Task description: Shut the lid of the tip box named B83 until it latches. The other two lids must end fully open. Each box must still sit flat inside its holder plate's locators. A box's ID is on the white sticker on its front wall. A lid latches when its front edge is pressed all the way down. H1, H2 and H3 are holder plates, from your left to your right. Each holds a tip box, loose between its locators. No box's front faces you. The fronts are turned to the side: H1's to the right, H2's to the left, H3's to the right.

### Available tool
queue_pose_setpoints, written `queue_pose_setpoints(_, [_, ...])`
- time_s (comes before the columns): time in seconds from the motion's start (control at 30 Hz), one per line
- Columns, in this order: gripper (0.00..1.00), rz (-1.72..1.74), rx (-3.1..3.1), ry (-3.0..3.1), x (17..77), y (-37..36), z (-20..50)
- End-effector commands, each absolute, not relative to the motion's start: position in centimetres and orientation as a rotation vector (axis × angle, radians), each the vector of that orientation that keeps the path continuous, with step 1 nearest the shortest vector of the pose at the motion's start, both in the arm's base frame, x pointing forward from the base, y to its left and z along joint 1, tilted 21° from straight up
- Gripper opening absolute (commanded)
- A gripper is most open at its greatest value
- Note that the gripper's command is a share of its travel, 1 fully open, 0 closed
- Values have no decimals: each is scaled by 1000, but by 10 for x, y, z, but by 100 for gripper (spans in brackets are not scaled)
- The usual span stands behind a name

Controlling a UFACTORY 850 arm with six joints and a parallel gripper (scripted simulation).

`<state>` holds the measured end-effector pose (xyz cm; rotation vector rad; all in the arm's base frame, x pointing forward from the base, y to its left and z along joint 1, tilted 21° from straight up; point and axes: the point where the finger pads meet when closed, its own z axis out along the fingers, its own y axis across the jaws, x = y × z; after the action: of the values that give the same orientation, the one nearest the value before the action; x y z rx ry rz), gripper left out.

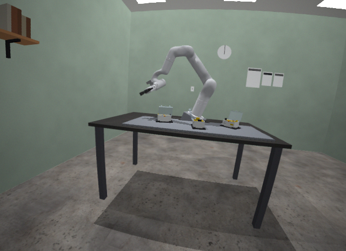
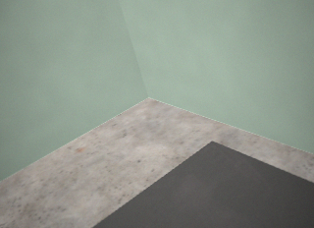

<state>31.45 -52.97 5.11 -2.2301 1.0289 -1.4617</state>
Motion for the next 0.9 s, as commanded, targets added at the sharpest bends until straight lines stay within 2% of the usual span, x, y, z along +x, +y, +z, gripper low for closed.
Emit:
queue_pose_setpoints(0.0, [100,-1465,-2231,1028,315,-531,52])
queue_pose_setpoints(0.53, [100,-1465,-2231,1028,315,-531,52])
queue_pose_setpoints(0.87, [100,-1372,-2119,1053,347,-508,66])
